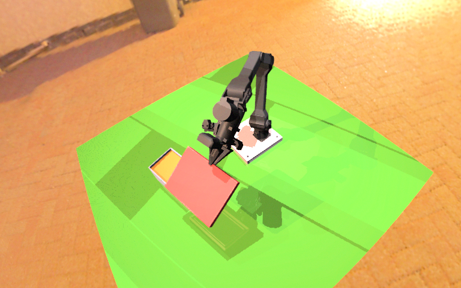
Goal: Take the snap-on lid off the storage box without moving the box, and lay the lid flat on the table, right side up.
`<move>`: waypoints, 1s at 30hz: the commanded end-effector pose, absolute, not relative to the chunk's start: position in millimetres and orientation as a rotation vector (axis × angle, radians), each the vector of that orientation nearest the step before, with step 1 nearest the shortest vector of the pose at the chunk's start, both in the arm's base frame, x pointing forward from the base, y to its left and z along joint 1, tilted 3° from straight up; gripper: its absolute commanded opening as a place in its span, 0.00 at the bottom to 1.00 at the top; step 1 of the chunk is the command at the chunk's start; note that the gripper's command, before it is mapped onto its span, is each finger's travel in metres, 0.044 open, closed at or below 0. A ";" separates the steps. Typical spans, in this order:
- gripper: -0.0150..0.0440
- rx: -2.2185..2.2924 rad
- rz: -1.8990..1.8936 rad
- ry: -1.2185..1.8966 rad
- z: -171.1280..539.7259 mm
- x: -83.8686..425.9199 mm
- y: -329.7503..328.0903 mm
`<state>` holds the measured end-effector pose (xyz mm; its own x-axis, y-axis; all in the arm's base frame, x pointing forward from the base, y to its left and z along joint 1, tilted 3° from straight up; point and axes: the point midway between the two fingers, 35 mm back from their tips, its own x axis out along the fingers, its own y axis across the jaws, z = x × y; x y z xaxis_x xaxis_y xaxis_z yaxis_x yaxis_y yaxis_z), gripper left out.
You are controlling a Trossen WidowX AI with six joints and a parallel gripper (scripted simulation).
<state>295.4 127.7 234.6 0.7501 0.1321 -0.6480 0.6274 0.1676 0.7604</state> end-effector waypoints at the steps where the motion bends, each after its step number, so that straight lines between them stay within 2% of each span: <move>1: 0.25 1.390 -0.391 0.671 237.8 295.0 134.8; 30: 0.25 1.394 -0.391 0.674 235.5 279.9 190.6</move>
<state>279.7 185.1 231.4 0.7478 0.1338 -0.6503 0.6299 0.1666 0.7586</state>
